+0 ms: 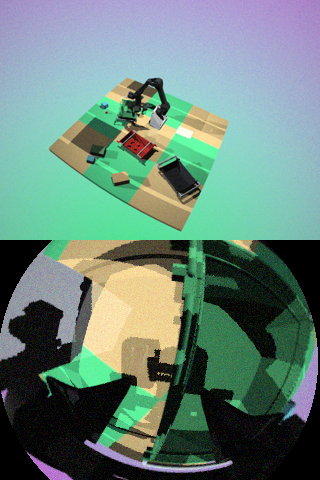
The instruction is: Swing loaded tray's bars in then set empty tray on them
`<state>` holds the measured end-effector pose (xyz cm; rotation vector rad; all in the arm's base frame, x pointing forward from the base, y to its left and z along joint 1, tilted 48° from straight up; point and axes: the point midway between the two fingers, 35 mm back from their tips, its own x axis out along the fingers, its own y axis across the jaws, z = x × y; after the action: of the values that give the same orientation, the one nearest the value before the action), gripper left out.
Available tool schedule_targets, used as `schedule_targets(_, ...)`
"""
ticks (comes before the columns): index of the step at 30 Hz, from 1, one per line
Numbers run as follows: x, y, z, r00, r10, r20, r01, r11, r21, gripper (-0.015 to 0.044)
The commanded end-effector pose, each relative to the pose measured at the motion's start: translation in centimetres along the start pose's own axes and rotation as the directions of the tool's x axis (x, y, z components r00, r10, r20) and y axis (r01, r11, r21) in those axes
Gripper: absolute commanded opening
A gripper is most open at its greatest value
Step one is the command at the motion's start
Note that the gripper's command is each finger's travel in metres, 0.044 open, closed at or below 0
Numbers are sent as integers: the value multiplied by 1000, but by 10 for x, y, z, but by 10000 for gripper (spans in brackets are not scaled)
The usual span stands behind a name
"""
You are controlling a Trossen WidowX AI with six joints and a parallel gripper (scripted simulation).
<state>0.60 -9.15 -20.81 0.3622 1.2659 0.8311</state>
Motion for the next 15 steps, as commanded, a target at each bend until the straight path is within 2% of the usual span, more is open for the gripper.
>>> schedule_targets(1, 2, 1, 1, 1000, 2, 5, -2, 1000, 4, 396)
schedule_targets(12, 2, 1, 1, 1000, 2, 5, -2, 1000, 4, 235)
schedule_targets(15, 2, 1, 1, 1000, 2, 5, -2, 1000, 4, 215)
